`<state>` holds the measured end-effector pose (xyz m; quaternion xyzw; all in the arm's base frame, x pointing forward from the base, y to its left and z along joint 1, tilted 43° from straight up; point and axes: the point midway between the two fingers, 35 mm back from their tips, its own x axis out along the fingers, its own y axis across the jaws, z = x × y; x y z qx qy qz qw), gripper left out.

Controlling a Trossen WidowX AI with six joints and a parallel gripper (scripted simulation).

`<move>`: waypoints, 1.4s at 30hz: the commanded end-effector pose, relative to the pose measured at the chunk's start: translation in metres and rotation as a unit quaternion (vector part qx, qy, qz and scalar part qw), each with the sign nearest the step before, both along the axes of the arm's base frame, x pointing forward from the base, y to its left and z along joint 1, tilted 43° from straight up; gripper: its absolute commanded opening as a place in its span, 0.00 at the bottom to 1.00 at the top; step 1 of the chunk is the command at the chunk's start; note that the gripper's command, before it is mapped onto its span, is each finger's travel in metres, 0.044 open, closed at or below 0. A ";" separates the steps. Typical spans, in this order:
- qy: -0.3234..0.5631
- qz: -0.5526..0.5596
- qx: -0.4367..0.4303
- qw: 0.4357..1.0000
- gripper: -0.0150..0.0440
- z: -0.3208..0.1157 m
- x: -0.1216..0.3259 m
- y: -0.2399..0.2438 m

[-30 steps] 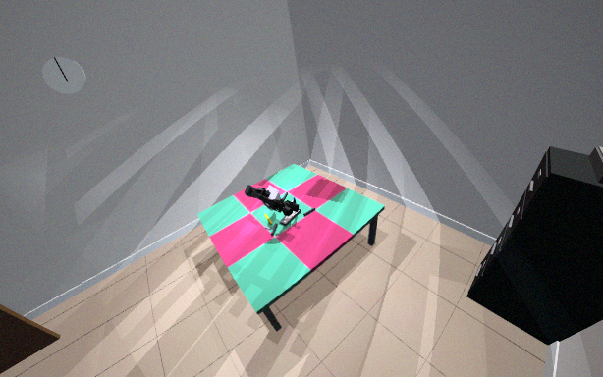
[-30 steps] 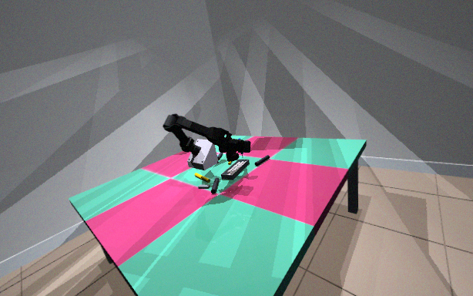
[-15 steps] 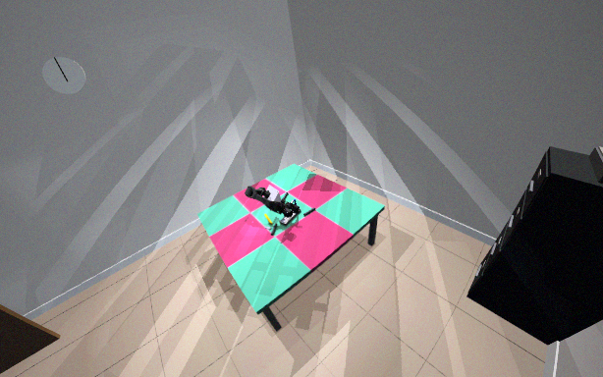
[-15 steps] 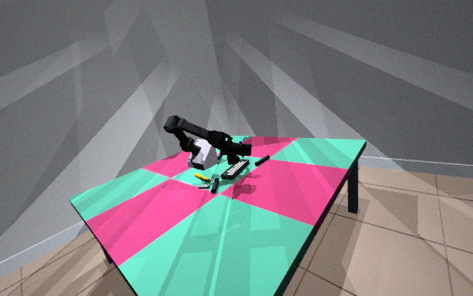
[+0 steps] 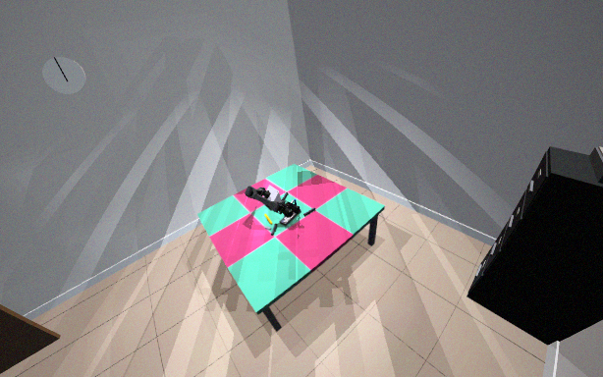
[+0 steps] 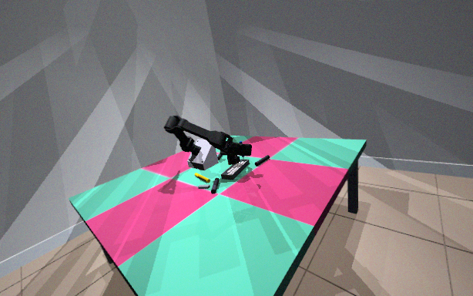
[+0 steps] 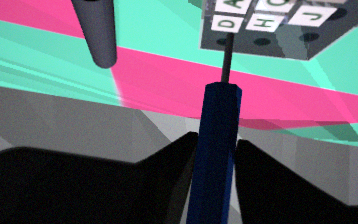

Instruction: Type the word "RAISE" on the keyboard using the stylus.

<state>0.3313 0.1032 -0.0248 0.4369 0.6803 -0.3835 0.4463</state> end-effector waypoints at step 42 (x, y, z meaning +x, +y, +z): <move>-0.003 0.003 0.001 1.000 0.39 -0.011 0.004 -0.009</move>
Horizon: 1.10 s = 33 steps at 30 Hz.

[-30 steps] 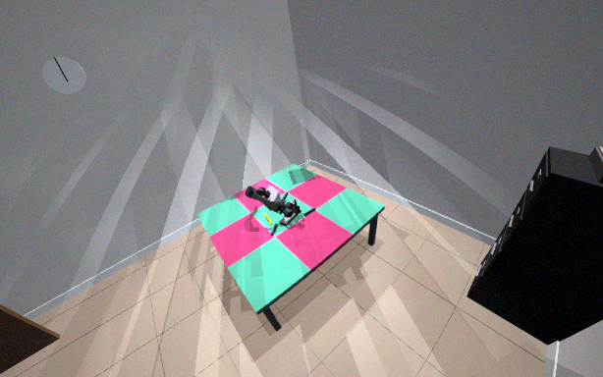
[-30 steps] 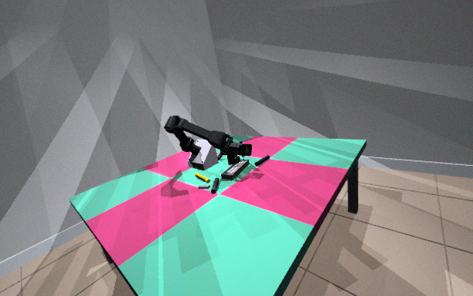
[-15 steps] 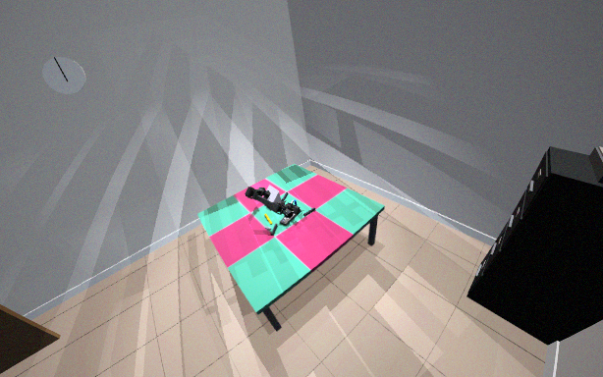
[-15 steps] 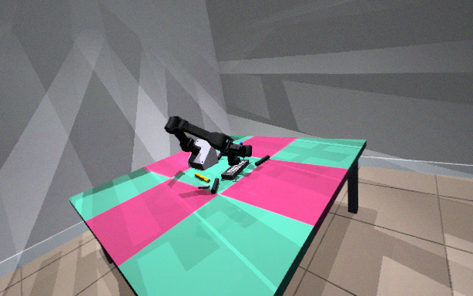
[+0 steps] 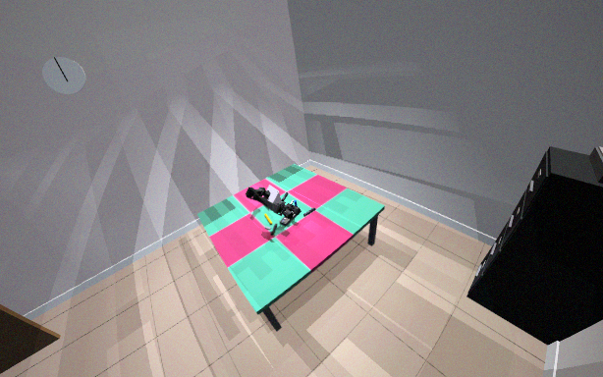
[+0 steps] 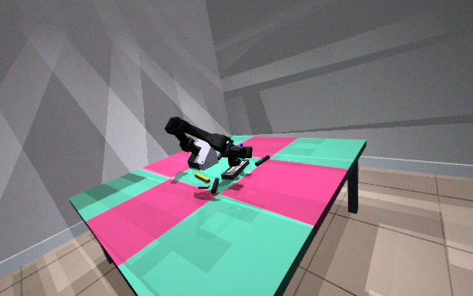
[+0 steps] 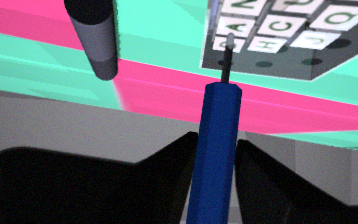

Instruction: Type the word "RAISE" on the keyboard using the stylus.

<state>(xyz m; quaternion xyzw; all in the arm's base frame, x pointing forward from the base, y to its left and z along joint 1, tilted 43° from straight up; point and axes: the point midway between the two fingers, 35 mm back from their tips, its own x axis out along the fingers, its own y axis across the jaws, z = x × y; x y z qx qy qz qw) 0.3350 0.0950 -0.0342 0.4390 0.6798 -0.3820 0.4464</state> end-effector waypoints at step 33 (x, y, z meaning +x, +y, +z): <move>-0.001 0.004 0.000 1.000 0.39 0.025 -0.005 0.023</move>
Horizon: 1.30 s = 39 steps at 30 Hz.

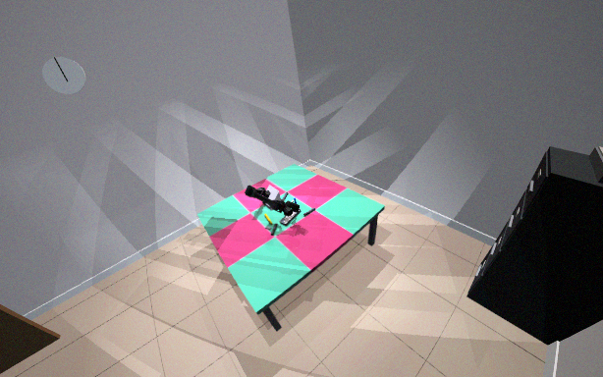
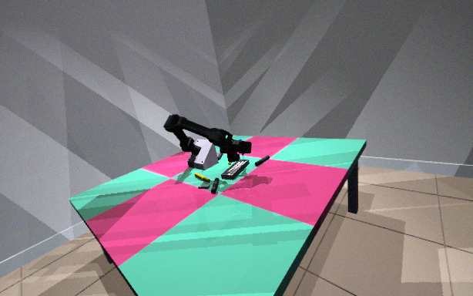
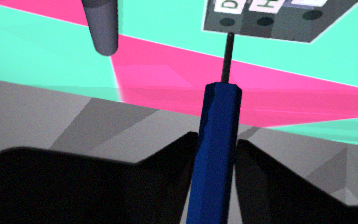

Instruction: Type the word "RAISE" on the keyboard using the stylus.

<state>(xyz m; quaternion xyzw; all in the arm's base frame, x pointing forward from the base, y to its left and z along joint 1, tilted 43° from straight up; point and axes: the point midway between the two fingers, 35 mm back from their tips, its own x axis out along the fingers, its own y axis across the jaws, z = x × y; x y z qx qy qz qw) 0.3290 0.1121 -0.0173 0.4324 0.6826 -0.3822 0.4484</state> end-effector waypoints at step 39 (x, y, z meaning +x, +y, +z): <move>-0.004 -0.003 0.001 1.000 0.39 0.020 -0.002 -0.048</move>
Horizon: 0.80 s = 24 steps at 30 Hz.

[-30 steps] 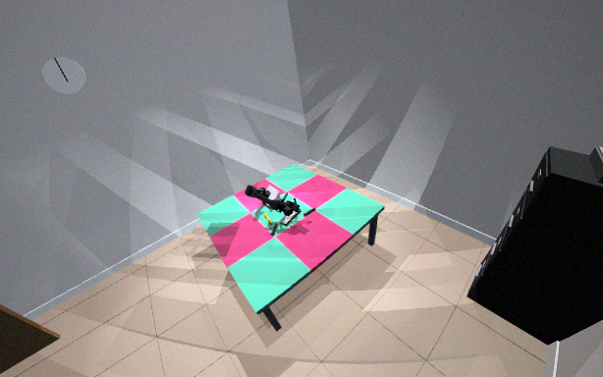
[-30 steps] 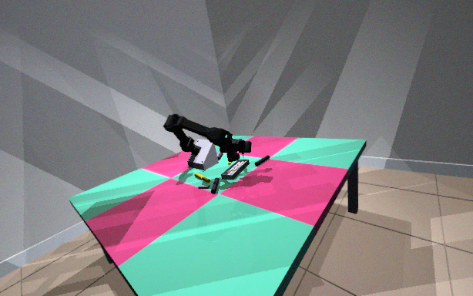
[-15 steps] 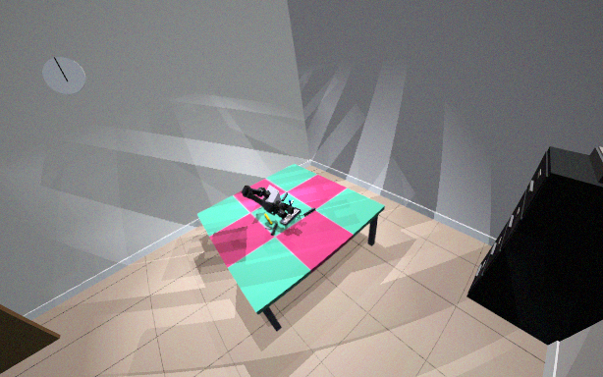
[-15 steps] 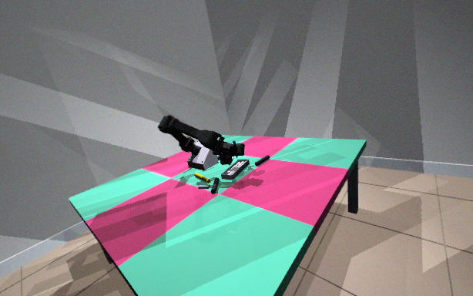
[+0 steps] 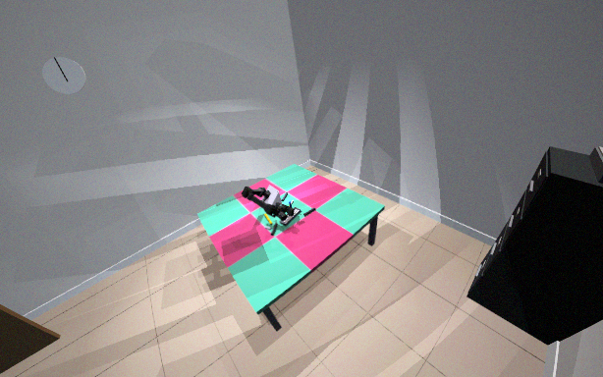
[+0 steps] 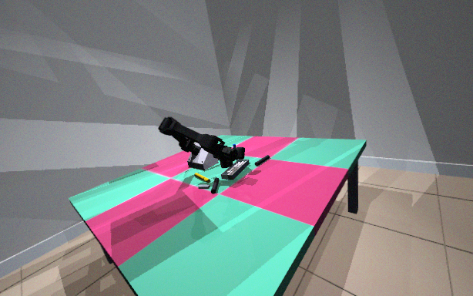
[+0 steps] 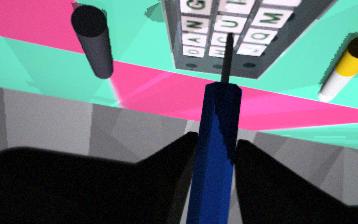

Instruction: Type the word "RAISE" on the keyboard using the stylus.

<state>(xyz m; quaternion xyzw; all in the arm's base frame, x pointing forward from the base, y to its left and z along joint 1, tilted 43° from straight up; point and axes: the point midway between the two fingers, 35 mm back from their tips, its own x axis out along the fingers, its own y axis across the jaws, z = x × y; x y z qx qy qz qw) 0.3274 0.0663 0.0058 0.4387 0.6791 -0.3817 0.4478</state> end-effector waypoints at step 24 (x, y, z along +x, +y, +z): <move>0.000 0.003 -0.001 1.000 0.39 -0.010 0.001 -0.009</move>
